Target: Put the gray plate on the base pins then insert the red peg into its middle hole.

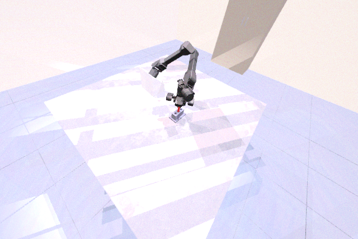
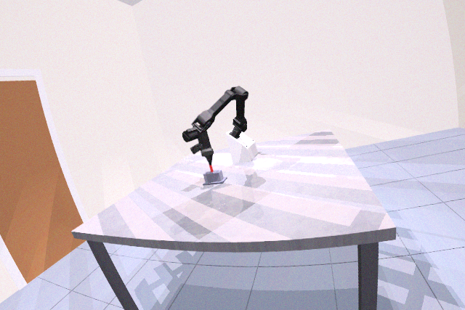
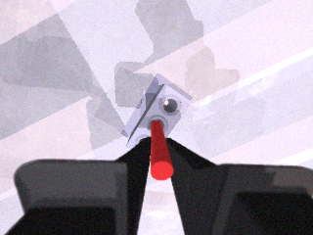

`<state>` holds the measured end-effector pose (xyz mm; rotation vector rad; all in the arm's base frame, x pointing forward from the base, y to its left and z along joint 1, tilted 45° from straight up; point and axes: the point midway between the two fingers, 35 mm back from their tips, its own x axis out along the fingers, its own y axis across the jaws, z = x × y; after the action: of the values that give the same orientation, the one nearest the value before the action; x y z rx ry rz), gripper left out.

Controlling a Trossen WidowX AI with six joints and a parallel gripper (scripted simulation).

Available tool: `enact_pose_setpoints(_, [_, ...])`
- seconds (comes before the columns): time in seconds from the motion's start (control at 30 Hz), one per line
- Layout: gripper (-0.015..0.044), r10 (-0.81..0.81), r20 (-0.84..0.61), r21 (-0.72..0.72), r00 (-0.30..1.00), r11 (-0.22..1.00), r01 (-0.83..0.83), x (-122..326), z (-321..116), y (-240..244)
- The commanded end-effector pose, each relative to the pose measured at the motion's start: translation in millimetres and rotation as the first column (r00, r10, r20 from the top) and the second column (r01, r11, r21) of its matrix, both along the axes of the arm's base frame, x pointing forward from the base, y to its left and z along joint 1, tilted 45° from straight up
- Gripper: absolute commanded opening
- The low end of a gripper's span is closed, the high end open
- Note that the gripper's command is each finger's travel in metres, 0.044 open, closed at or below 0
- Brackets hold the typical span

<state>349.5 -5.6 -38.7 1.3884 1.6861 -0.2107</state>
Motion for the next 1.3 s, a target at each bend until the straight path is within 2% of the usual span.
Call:
enact_pose_setpoints(0.0, [0.0000,0.001,0.002,-0.001,1.000,1.000,-0.001,0.5,0.7,-0.2])
enact_pose_setpoints(0.77, [0.0000,0.001,0.003,-0.001,1.000,1.000,-0.001,-0.7,-1.9,0.5])
enact_pose_setpoints(0.97, [0.0150,0.001,0.003,-0.001,1.000,1.000,-0.001,-0.7,-1.9,0.5])
enact_pose_setpoints(1.27, [0.0150,0.001,0.003,-0.001,1.000,1.000,-0.001,-0.7,-1.9,0.5])
